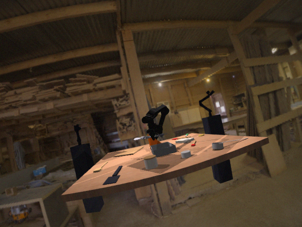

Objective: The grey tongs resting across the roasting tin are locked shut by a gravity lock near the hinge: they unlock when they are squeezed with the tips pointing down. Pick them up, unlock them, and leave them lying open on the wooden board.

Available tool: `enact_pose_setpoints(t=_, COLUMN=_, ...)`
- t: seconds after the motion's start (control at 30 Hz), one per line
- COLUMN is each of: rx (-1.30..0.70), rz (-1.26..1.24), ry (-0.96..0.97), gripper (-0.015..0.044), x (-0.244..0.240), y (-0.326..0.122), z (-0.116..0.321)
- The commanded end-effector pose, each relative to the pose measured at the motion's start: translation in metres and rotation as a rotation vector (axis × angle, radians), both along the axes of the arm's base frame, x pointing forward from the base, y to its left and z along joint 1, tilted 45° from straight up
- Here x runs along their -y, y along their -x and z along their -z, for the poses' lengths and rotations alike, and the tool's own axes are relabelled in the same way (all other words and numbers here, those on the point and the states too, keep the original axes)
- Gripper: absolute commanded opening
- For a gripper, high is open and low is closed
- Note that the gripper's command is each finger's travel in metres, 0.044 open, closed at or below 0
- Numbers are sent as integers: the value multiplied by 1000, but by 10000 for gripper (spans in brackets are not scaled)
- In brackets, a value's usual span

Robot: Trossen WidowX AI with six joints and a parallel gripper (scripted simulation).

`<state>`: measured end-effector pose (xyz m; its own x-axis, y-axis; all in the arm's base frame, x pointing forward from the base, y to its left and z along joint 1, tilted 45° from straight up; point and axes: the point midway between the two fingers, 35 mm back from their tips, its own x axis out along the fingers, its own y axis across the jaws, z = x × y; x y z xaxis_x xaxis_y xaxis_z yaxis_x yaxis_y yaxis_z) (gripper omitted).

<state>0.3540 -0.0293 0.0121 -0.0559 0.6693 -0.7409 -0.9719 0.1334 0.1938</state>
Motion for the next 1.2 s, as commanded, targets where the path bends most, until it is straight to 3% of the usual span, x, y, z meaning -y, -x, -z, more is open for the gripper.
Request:
enact_pose_setpoints(t=0.0, rx=-55, rz=66, ry=21, gripper=-150, x=29, y=2, z=15)
enact_pose_setpoints(t=0.77, rx=-387, rz=405, ry=38, gripper=-150, x=172, y=76, z=109)
enact_pose_setpoints(t=1.17, rx=-488, rz=501, ry=31, gripper=-150, x=205, y=114, z=132)
